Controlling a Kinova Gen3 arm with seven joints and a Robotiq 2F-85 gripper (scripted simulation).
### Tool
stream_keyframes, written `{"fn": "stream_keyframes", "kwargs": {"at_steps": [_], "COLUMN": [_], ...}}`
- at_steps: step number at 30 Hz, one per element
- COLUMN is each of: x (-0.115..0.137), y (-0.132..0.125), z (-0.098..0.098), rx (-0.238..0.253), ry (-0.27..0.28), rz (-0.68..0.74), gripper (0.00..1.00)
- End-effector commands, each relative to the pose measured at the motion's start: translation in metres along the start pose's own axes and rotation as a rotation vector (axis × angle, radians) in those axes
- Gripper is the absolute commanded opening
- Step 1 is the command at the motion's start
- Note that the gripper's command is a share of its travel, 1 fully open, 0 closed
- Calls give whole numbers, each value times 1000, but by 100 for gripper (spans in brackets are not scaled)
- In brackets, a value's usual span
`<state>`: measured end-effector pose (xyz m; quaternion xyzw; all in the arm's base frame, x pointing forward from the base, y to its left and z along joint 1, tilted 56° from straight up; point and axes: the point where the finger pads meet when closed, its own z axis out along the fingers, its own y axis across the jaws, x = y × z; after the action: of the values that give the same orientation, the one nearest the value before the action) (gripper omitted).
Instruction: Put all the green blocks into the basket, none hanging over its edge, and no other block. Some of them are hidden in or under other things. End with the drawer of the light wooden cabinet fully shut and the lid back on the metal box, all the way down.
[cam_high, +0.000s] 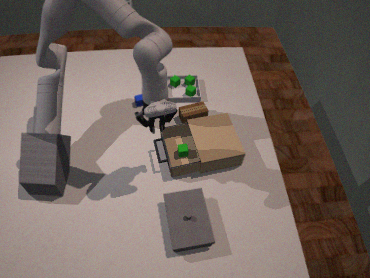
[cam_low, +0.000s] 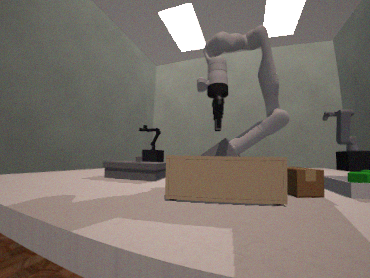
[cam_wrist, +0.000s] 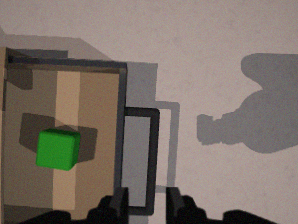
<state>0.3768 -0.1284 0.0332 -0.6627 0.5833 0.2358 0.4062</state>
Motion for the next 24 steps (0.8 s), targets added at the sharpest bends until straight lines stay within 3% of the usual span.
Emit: {"fn": "stream_keyframes", "kwargs": {"at_steps": [1, 7, 22, 24], "x": [0, 0, 3, 3], "y": [-4, -11, -56, -56], "z": [0, 1, 3, 3], "rx": [-2, -7, -11, -11], "ry": [-1, -6, -15, -15], "rz": [-59, -187, -907, -907], "gripper": [30, 30, 30, 30]}}
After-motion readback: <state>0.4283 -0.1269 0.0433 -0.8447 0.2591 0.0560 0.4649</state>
